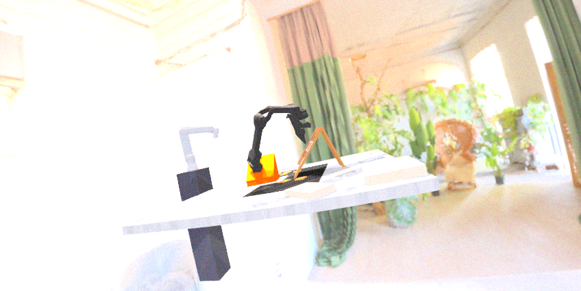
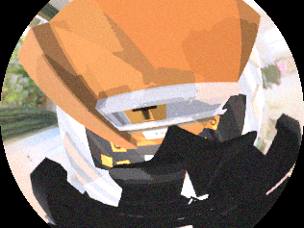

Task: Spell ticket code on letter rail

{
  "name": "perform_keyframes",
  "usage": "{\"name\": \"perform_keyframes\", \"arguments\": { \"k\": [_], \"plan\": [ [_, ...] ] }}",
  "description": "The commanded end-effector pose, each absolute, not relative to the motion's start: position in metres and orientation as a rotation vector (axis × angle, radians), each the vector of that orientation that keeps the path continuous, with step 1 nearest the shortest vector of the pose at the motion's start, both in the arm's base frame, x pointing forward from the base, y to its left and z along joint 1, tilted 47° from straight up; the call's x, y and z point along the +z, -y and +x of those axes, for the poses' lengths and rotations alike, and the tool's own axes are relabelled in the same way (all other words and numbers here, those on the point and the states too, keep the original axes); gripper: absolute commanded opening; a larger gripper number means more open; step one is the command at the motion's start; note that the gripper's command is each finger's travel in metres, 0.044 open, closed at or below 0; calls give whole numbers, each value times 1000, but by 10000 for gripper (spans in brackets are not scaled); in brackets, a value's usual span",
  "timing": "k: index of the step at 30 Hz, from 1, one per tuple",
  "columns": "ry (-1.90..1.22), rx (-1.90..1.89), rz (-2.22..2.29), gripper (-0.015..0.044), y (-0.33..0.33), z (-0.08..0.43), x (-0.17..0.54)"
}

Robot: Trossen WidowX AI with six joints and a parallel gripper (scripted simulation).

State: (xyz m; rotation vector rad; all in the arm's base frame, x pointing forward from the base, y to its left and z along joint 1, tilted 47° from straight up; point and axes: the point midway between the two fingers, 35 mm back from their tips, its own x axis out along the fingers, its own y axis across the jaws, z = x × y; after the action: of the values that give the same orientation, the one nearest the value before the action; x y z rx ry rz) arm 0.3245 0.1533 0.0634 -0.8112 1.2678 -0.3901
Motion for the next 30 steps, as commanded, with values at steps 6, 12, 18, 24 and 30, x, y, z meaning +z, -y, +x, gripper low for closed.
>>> {"name": "perform_keyframes", "arguments": {
  "k": [6,12,18,24,30],
  "plan": [
    [-1305,-422,-802,0,-150,325,68],
    [-1305,-422,-802,0,-149,327,66],
    [-1304,-422,-802,0,-148,331,64],
    [-1304,-423,-802,0,-147,333,63],
    [-1304,-423,-802,0,-146,336,62]
  ]
}}
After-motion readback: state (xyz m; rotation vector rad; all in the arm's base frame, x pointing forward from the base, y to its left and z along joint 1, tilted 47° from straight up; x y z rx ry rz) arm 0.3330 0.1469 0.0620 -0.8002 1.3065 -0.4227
